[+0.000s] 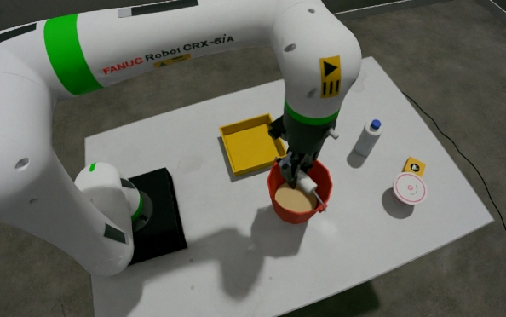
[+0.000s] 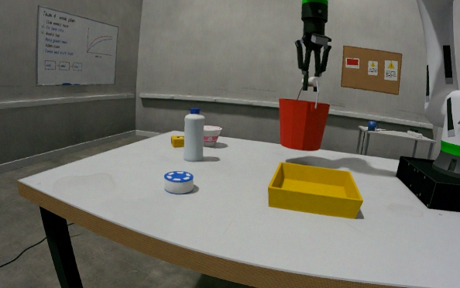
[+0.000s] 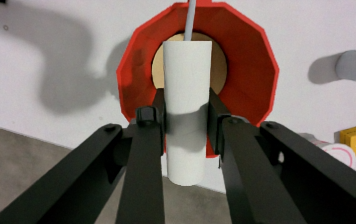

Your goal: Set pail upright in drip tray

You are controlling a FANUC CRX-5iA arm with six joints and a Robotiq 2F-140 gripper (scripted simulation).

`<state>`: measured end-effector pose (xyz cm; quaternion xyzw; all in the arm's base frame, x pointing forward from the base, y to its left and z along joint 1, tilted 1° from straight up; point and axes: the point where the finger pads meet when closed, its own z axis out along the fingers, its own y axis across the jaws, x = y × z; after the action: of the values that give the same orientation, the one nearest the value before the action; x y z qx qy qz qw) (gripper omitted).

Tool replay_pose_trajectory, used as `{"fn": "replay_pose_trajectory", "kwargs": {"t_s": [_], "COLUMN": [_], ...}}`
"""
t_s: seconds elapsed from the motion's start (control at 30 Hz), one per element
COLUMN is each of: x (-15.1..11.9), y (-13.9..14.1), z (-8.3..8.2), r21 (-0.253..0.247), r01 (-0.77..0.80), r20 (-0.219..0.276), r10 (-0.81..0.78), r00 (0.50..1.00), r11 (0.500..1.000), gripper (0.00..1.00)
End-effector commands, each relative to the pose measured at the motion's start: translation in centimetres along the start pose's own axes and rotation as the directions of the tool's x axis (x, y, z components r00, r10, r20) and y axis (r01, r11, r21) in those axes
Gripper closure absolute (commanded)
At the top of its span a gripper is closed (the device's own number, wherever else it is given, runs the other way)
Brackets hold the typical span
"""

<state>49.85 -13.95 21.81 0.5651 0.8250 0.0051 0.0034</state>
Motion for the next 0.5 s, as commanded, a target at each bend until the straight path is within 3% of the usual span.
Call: {"fn": "replay_pose_trajectory", "kwargs": {"t_s": [0.0,0.47], "x": [0.0,0.0], "y": [0.0,0.0], "z": [-0.5,-2.0], "r21": [-0.001,-0.001], "r01": [0.000,0.000], "r20": [0.001,0.001], "r10": [0.000,0.000], "r00": [1.000,1.000], "r11": [1.000,1.000], "gripper": [0.90,0.90]}}
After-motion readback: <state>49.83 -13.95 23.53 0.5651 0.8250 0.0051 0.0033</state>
